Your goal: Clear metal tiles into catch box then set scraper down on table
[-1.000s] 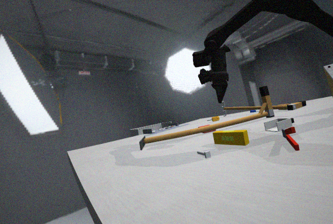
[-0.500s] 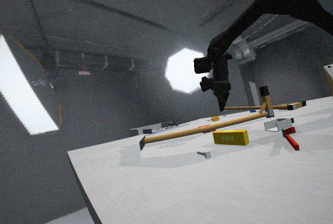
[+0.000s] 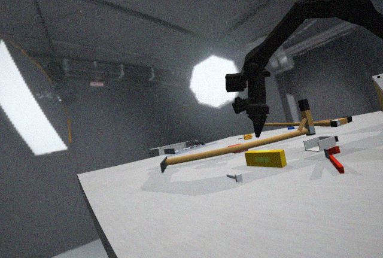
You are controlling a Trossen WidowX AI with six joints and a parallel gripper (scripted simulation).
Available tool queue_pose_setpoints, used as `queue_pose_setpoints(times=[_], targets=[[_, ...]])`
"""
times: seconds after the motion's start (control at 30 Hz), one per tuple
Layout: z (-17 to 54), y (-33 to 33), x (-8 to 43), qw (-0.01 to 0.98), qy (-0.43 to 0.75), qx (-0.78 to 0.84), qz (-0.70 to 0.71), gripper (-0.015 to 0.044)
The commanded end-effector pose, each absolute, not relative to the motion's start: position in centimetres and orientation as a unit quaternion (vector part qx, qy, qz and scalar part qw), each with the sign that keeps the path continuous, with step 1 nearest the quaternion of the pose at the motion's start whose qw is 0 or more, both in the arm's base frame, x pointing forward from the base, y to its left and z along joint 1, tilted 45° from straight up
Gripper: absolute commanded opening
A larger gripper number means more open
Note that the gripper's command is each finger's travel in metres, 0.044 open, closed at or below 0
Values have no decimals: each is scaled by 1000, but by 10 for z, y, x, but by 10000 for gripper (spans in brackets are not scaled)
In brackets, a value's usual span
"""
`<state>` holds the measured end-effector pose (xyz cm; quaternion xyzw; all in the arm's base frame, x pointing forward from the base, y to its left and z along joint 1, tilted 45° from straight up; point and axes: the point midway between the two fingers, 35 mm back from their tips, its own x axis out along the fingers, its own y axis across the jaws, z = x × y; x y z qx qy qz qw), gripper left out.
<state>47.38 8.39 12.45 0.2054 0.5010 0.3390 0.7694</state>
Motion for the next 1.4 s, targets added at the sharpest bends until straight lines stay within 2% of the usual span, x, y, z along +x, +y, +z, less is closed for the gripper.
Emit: queue_pose_setpoints(times=[0.0, 0.47, 1.37], targets=[[118, 90, 473, 769, 503, 207, 335, 0], [99, 111, 468, 769, 501, 210, 336, 0], [92, 100, 489, 770, 501, 209, 336, 0]])
